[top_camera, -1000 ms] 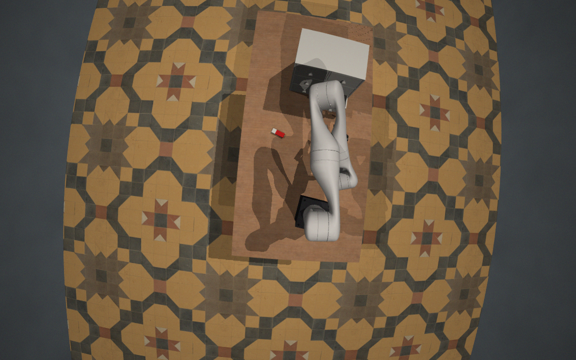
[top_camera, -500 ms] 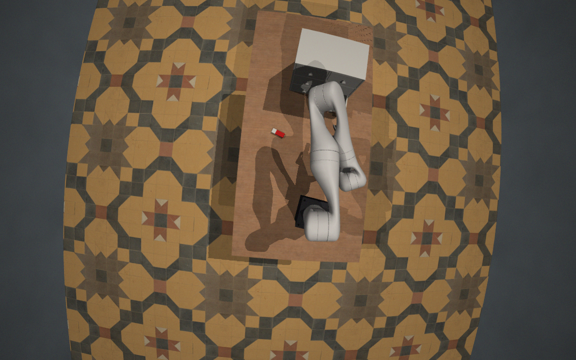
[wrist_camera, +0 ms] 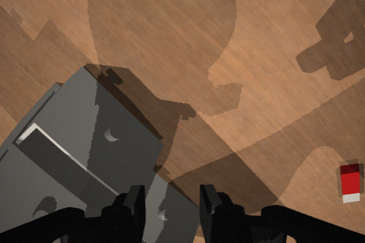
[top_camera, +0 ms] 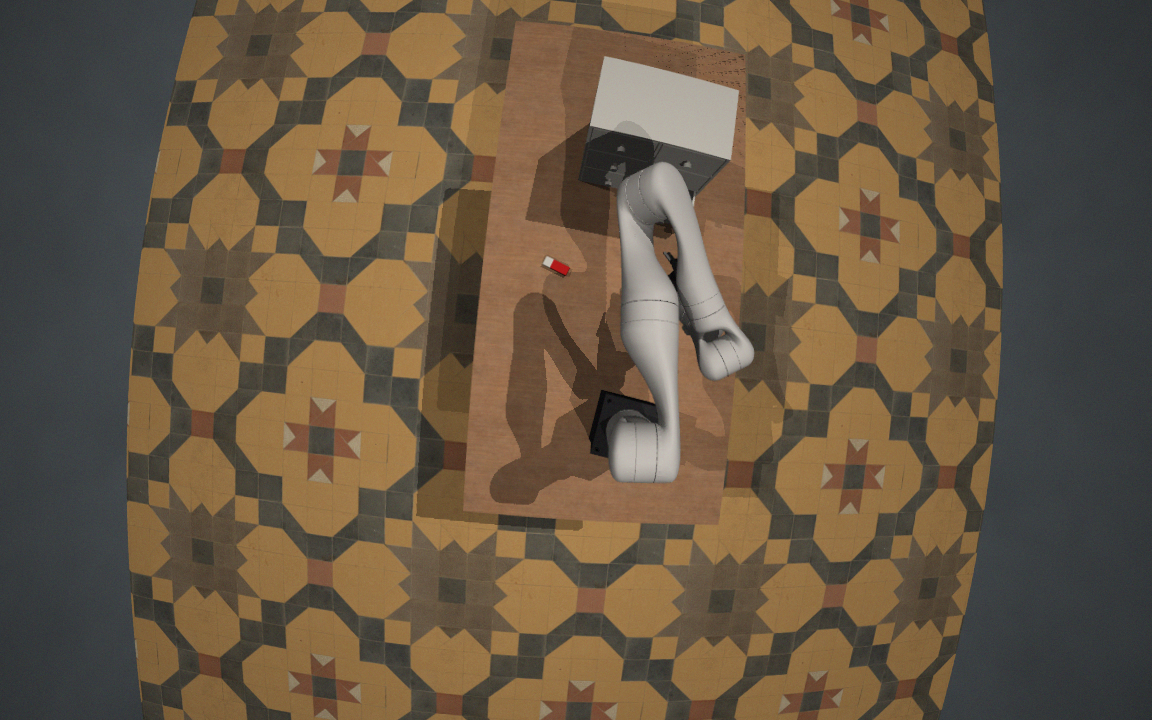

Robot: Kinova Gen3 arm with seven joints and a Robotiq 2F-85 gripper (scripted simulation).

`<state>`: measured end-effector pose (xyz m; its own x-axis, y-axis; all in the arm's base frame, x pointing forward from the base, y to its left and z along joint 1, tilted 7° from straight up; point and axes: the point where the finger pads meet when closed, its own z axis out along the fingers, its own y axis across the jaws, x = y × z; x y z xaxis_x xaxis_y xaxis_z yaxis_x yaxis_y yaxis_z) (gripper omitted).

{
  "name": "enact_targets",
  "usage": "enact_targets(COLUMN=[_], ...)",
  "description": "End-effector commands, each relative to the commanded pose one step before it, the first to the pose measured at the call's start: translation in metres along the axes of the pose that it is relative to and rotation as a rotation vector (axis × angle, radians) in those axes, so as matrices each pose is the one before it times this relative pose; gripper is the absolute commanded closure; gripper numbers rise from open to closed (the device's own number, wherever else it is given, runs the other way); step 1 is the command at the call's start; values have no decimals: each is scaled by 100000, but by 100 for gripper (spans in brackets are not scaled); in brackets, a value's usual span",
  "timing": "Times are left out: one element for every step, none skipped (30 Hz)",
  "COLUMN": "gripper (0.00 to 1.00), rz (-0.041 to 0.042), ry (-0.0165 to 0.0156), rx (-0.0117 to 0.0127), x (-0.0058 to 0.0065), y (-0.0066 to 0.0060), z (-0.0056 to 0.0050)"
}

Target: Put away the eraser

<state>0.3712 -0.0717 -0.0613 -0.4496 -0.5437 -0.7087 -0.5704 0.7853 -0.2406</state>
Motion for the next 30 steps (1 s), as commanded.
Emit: enact_targets(gripper=[67, 67, 67, 67, 67, 67, 67, 67, 67, 67, 67, 67, 67, 67, 67, 67, 67, 67, 67, 67, 67, 67, 67, 67, 67, 67, 67, 67, 67, 67], rz=[-5842, -2519, -2532, -2563, -2572, -2596, -2610, -2622, 0, 0, -2641, -2640, -2658, -2658, -2665, -2672, -2666, -2676, -2665, -2668, -2665, -2656, -2658, -2641, -2640, 0, 0, -2630, -2621, -2615], ry=[-435, 12, -13, 13, -12, 5, 0, -4, 0, 0, 12, -13, 10, -7, 0, 7, -10, 12, -10, 3, 4, -7, 14, -13, 6, 0, 0, -2, -2, 9], rx=[-1948, -1172, -1184, -1192, -1202, -1210, -1217, -1224, 0, 0, -1229, -1234, -1238, -1241, -1243, -1245, -1245, -1246, -1245, -1244, -1242, -1240, -1238, -1233, -1231, 0, 0, -1227, -1223, -1219], x=[-156, -27, -38, -28, -39, -33, -36, -38, 0, 0, -32, -44, -35, -43, -41, -38, -46, -38, -48, -43, -44, -49, -40, -53, -45, 0, 0, -49, -50, -45], y=[-361, 21, 23, 22, 24, 24, 24, 25, 0, 0, 25, 26, 26, 27, 27, 27, 28, 27, 28, 28, 28, 28, 28, 29, 28, 0, 0, 28, 28, 28], z=[-241, -109, -104, -111, -106, -110, -109, -109, 0, 0, -112, -107, -112, -108, -110, -111, -107, -111, -107, -108, -108, -106, -109, -103, -106, 0, 0, -104, -103, -105])
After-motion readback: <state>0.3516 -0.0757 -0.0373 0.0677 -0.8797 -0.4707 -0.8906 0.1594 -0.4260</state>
